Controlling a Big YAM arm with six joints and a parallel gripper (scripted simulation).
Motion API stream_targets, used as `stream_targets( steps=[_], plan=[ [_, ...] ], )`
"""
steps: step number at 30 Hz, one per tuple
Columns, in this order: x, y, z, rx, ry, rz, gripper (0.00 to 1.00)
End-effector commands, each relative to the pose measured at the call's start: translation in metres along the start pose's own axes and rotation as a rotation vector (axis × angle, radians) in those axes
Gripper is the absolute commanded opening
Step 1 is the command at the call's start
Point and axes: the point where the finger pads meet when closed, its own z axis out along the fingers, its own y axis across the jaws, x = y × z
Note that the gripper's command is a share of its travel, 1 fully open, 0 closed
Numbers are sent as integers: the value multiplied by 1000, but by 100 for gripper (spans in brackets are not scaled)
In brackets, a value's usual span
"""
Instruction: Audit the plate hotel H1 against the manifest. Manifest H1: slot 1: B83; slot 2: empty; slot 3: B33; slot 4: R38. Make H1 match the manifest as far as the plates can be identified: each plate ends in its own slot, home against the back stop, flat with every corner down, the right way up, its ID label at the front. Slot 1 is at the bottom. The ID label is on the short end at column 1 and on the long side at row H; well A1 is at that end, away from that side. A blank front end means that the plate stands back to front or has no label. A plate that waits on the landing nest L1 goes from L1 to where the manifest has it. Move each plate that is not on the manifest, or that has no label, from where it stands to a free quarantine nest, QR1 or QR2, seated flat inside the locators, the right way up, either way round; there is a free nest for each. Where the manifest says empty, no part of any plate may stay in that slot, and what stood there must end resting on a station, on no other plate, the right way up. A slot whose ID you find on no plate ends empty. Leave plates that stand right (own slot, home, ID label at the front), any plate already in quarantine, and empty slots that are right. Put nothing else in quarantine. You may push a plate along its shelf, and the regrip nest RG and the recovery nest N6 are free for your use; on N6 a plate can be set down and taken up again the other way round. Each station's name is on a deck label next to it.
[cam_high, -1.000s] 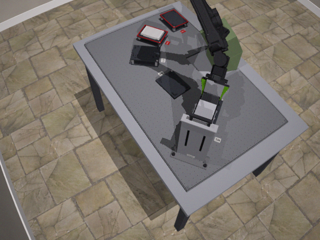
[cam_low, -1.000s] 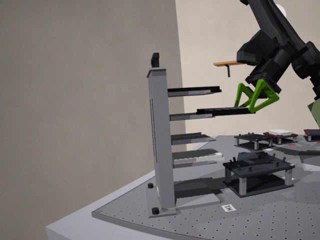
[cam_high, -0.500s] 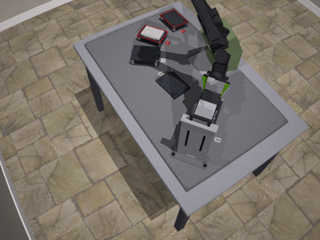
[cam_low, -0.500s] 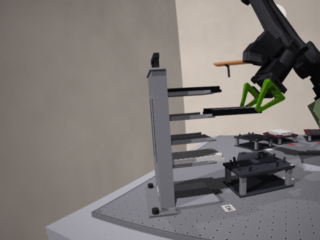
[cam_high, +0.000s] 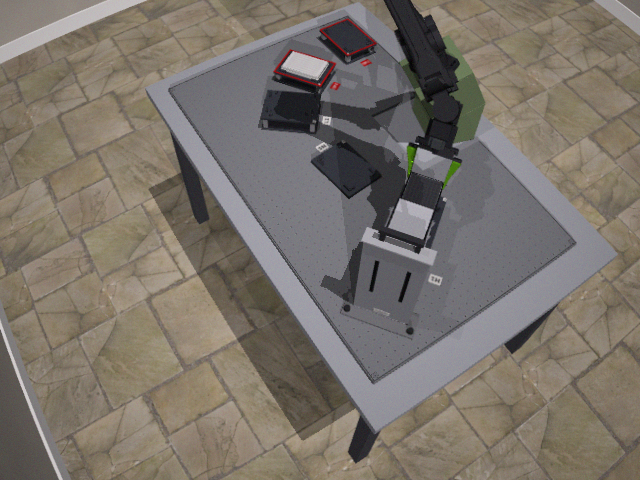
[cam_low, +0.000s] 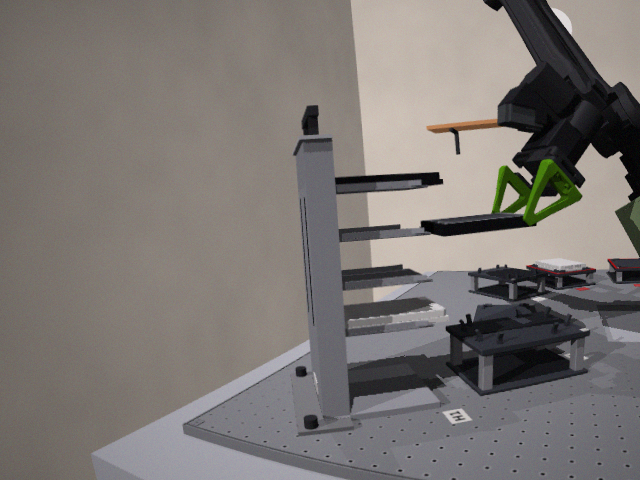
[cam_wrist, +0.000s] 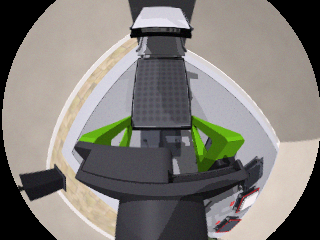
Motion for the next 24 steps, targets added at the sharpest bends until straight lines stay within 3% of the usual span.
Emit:
stream_targets(
  steps=[1, 5, 11, 19, 22, 24],
  plan=[
    [-11, 4, -6, -11, -40, 41, 86],
    [-18, 6, -4, -9, -53, 54, 86],
    [4, 6, -11, -11, -25, 28, 86],
    [13, 6, -16, -11, -24, 28, 86],
    [5, 7, -13, -7, -36, 44, 86],
    [17, 6, -18, -12, -24, 28, 86]
  ],
)
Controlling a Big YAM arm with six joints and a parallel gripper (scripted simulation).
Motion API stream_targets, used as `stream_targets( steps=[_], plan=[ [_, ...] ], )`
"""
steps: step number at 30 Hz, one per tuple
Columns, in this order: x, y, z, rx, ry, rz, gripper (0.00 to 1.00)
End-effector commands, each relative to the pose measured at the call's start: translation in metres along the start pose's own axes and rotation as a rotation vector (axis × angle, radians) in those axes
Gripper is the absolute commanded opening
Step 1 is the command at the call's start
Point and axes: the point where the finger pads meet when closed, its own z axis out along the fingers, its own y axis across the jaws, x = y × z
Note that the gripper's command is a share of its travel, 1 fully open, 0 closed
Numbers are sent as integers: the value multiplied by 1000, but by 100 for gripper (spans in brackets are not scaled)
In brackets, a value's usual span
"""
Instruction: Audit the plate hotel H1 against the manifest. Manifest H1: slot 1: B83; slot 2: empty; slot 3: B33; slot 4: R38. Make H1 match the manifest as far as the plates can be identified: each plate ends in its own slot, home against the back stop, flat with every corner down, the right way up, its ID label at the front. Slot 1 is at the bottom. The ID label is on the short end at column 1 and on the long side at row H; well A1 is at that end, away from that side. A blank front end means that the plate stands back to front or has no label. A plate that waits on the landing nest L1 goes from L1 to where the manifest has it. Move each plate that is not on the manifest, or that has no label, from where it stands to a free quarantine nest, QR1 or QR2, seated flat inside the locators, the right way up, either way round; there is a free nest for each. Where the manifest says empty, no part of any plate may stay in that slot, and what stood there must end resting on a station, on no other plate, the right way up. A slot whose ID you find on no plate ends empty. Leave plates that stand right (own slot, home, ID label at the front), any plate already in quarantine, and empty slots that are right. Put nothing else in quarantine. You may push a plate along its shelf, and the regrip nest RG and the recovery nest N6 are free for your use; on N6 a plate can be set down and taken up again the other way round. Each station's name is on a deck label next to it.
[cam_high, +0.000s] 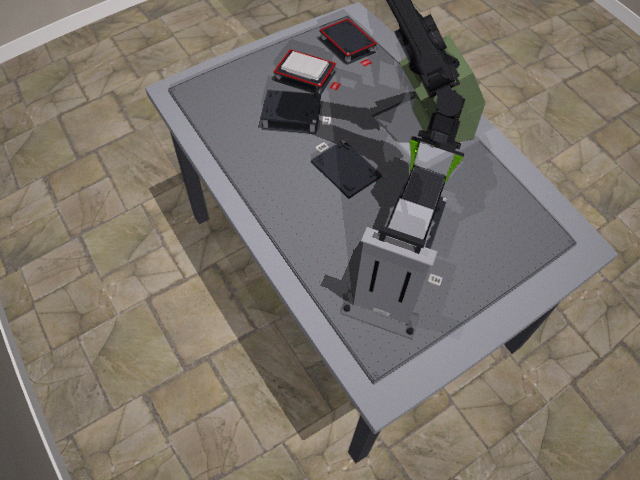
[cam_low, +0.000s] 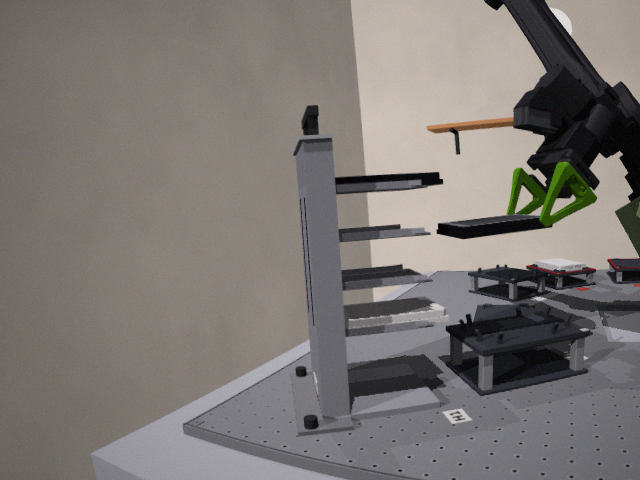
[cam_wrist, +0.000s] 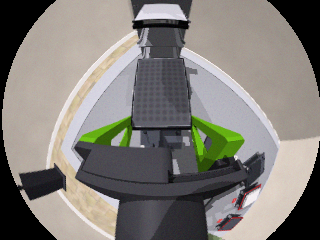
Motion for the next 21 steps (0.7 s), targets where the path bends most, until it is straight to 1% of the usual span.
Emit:
stream_targets(
  steps=[1, 12, 14, 15, 16, 17, 21],
  plan=[
    [-1, 5, -4, -13, -21, 24, 86],
    [12, 5, -11, -13, -21, 24, 86],
    [12, 5, -11, -13, -21, 24, 86],
    [3, 5, -9, -8, -36, 46, 86],
    [12, 6, -12, -13, -24, 28, 86],
    [15, 5, -13, -13, -21, 24, 86],
    [20, 5, -16, -13, -20, 24, 86]
  ],
)
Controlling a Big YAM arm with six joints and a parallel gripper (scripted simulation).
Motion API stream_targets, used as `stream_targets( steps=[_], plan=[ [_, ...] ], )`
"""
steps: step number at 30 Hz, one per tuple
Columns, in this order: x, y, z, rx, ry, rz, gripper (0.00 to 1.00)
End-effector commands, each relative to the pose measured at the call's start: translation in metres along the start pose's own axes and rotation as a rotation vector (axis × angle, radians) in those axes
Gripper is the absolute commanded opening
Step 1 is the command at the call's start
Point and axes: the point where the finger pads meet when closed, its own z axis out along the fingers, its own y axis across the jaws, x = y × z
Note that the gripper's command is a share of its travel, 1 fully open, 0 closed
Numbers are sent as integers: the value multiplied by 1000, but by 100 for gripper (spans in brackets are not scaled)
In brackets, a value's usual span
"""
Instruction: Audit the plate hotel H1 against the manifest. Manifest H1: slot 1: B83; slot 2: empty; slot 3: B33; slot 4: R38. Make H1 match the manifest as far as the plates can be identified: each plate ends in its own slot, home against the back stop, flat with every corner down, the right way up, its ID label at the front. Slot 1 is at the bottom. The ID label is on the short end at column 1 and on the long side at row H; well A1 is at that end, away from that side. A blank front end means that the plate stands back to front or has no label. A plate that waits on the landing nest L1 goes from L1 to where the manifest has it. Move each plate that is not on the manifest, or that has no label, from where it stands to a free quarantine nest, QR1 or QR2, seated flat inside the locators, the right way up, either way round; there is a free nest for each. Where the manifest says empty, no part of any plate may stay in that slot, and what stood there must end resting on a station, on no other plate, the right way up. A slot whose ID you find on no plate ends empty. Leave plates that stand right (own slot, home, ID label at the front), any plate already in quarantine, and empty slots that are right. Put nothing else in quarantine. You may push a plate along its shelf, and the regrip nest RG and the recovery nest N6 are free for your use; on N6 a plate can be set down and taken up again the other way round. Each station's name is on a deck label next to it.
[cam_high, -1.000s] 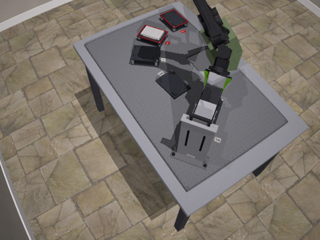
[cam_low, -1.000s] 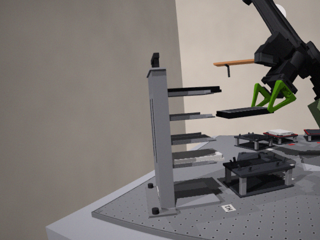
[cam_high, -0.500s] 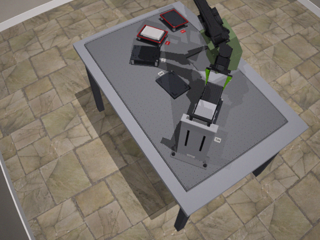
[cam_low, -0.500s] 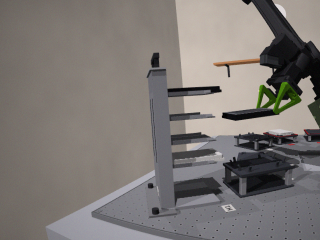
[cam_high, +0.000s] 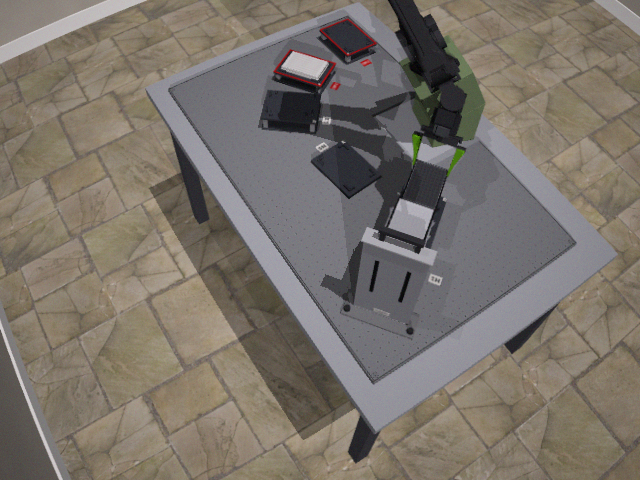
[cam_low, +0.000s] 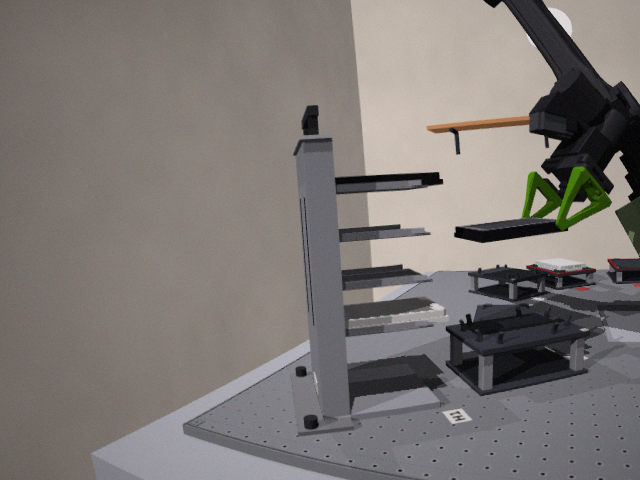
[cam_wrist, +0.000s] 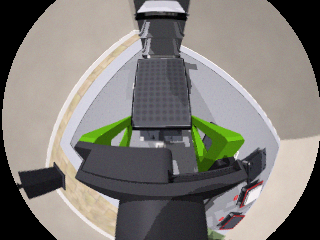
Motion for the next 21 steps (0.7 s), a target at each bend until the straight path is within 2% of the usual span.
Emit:
stream_targets(
  steps=[1, 4, 21],
  plan=[
    [-2, 4, -2, -10, -17, 29, 86],
    [-7, 1, 5, 4, -21, 49, 86],
    [5, -1, 8, 5, -12, 17, 86]
  ],
)
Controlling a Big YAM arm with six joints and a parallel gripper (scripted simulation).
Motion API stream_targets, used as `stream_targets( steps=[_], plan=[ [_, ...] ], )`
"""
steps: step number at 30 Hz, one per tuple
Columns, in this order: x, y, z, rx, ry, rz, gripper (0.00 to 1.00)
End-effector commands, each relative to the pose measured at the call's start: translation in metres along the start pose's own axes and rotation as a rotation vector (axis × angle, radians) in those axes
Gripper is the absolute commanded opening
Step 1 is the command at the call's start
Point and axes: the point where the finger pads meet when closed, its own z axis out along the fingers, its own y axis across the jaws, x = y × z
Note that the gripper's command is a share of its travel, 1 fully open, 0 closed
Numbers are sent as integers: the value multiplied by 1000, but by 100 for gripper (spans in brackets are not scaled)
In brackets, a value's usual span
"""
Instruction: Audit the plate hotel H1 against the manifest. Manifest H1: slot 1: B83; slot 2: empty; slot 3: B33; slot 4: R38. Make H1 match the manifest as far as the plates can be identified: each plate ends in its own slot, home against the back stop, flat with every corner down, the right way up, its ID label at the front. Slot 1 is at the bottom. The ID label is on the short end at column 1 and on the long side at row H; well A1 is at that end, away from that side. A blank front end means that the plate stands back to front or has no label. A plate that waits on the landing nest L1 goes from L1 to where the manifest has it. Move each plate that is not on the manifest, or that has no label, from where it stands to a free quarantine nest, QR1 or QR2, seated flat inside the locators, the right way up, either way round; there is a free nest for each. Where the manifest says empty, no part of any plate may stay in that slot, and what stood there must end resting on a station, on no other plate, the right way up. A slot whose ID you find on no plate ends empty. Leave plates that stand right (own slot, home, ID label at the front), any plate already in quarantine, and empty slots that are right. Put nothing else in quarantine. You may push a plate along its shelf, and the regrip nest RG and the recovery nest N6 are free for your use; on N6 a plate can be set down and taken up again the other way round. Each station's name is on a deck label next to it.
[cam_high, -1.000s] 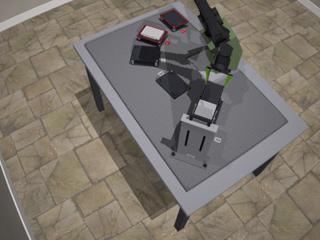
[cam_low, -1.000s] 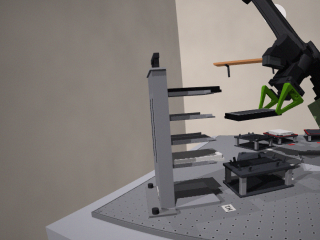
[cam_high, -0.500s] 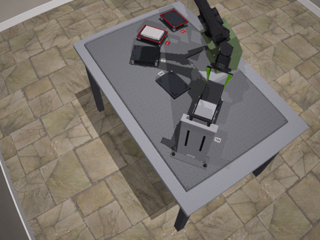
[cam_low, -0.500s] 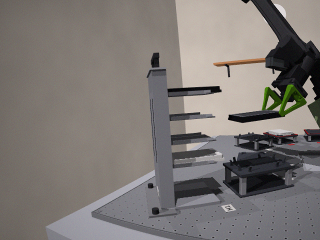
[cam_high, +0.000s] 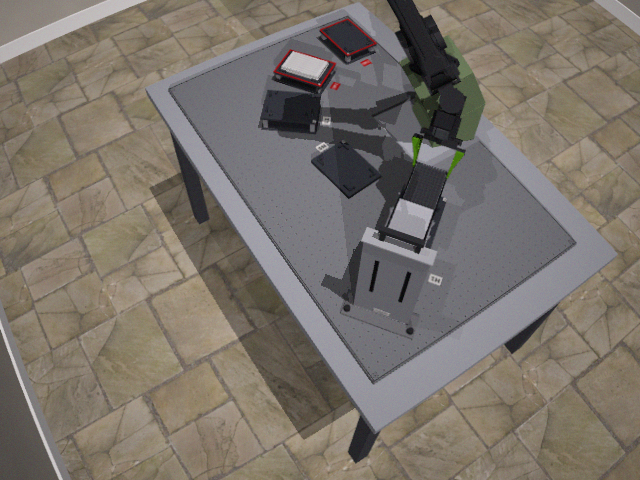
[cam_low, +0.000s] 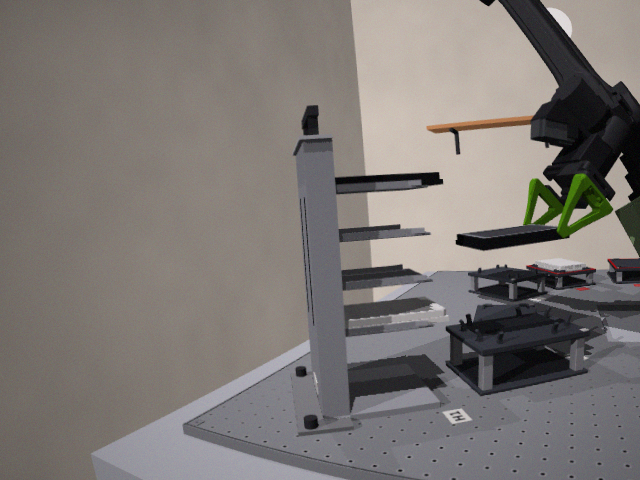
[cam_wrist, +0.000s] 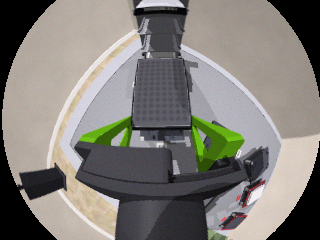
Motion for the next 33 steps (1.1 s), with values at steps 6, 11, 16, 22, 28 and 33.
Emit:
stream_targets(
  steps=[6, 11, 16, 22, 28, 33],
  plan=[
    [-1, -3, 3, 6, -12, 2, 86],
    [0, -2, 6, 7, -14, 5, 86],
    [2, -2, 7, 6, -14, 4, 86],
    [4, -2, 9, 6, -13, 3, 86],
    [6, -2, 10, 7, -13, 3, 86],
    [7, -2, 12, 5, -14, 3, 86]
  ],
)
